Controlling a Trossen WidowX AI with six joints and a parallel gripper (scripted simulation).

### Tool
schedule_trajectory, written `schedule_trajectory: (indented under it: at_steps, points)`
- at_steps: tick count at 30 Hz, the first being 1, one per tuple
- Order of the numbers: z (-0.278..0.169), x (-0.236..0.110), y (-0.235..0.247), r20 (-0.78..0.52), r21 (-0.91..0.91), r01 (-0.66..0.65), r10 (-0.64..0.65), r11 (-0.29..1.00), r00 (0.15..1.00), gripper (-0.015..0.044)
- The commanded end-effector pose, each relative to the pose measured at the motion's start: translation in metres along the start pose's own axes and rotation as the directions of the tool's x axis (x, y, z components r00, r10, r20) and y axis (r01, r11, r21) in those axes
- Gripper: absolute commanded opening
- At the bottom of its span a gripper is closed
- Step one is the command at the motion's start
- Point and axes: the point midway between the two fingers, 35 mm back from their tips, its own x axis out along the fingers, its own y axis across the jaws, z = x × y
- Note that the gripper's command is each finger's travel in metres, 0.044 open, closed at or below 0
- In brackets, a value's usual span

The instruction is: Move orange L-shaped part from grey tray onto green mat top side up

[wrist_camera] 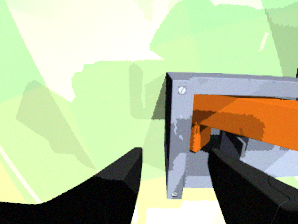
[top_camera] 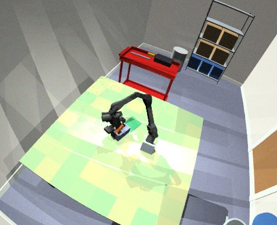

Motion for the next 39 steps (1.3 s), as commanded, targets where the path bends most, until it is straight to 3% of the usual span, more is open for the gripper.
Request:
schedule_trajectory:
  at_steps: [1,30,34,39]
  points:
    - [-0.002,-0.037,-0.007,-0.002,0.006,-0.002,0.002,1.000,1.000,0.0180]
    - [0.000,-0.034,-0.005,0.013,0.004,-0.012,0.012,1.000,1.000,0.0180]
    - [0.001,-0.034,-0.012,0.011,-0.141,-0.009,0.011,0.990,1.000,0.0280]
    - [0.005,-0.036,-0.032,0.008,-0.529,-0.003,0.008,0.849,1.000,0.0280]
